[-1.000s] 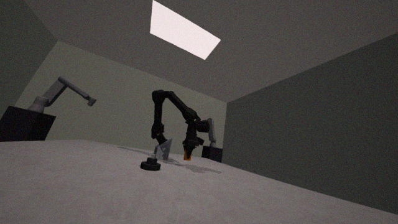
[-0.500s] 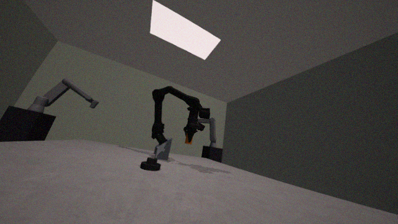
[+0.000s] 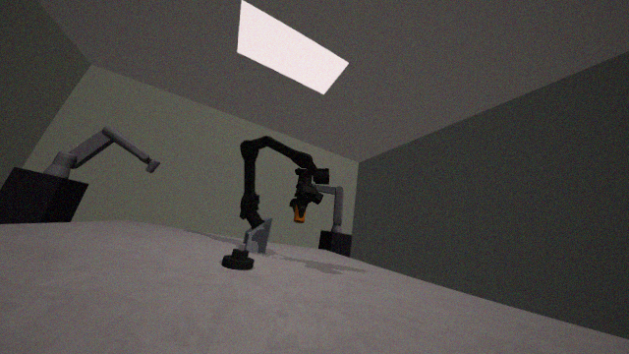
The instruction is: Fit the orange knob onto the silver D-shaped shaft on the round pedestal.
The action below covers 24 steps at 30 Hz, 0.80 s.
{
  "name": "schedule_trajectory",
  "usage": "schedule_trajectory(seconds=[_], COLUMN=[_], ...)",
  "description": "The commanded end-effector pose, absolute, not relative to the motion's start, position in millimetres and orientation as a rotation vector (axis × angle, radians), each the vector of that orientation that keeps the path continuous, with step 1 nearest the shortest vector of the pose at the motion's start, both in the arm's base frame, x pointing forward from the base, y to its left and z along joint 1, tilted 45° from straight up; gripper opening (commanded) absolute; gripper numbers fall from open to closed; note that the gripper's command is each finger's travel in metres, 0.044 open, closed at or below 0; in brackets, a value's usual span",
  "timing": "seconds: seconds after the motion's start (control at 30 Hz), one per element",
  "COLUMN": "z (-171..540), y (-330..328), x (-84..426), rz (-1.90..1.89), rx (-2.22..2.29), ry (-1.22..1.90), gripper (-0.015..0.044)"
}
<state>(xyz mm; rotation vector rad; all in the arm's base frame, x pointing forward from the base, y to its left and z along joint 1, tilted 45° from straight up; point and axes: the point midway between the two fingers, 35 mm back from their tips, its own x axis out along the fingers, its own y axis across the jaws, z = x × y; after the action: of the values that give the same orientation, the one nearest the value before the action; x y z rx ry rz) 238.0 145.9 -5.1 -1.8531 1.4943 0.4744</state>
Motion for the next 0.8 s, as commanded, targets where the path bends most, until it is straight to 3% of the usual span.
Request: schedule_trajectory(seconds=[0.0,0.77], z=[3,38], y=[153,185], x=[238,237], rz=[0.427,0.187], rx=[-1.903,-2.157], ry=[1.397,0.874], gripper=[0.0,0.0])
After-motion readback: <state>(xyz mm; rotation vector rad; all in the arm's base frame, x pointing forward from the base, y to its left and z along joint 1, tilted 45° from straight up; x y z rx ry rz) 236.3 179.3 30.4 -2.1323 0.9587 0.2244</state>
